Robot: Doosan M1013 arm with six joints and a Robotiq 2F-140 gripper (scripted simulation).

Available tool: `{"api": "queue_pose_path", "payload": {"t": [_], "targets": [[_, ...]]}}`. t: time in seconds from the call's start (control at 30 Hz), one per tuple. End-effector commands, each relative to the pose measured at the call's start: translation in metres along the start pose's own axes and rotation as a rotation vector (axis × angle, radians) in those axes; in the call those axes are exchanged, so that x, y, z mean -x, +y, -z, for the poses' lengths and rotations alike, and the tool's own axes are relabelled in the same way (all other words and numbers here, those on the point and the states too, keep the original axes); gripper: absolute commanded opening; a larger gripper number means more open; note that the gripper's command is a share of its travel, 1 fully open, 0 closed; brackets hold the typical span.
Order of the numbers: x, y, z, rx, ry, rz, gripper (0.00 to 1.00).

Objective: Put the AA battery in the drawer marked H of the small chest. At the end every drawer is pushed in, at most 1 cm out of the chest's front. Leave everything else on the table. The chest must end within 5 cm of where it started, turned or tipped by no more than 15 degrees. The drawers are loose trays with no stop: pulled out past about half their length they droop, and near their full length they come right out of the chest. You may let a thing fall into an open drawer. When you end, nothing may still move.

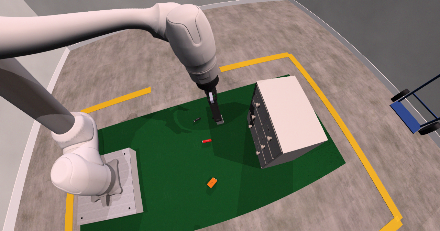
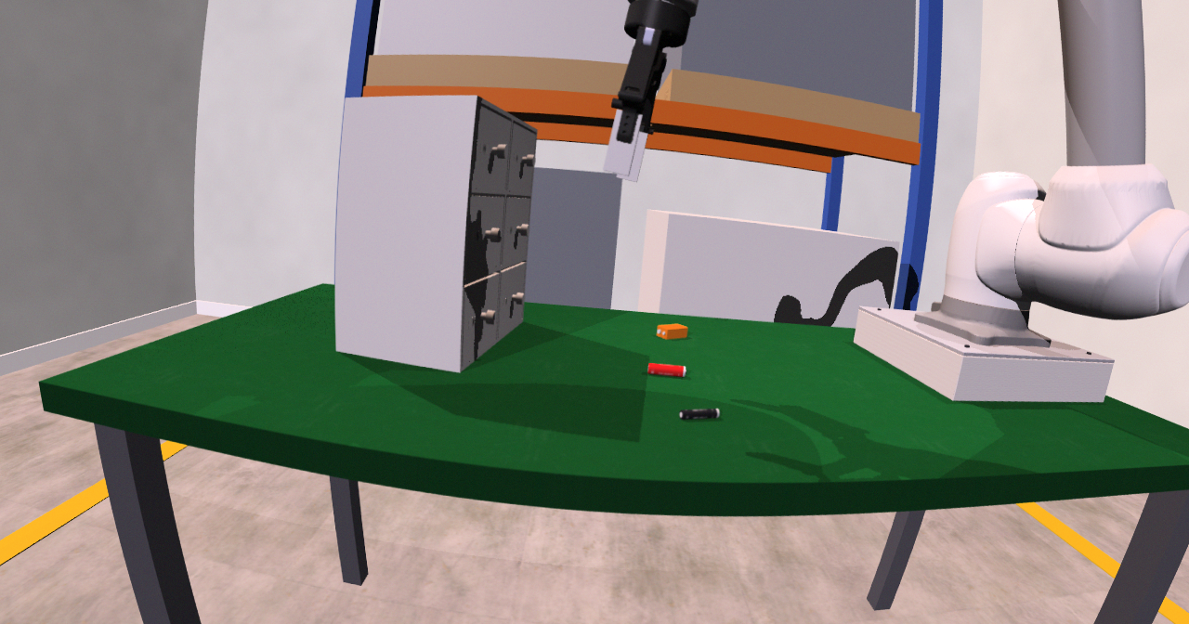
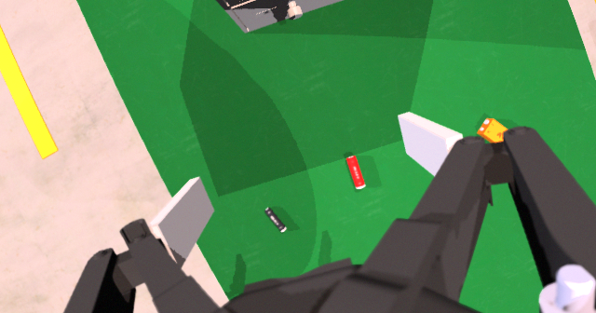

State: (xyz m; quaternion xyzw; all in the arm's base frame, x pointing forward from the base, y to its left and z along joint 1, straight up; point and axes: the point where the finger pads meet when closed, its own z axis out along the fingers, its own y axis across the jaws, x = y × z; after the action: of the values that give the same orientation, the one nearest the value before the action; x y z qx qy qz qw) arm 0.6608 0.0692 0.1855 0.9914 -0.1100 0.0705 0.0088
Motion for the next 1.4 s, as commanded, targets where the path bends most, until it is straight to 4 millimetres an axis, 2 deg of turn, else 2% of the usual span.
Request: {"api": "queue_pose_path", "payload": {"t": [0.0, 1.37], "targets": [[0.002, 0.0049, 0.0018, -0.003, -0.087, 0.004, 1.0], [0.0052, 0.0049, 0.006, -0.003, -0.139, 0.004, 1.0]]}}
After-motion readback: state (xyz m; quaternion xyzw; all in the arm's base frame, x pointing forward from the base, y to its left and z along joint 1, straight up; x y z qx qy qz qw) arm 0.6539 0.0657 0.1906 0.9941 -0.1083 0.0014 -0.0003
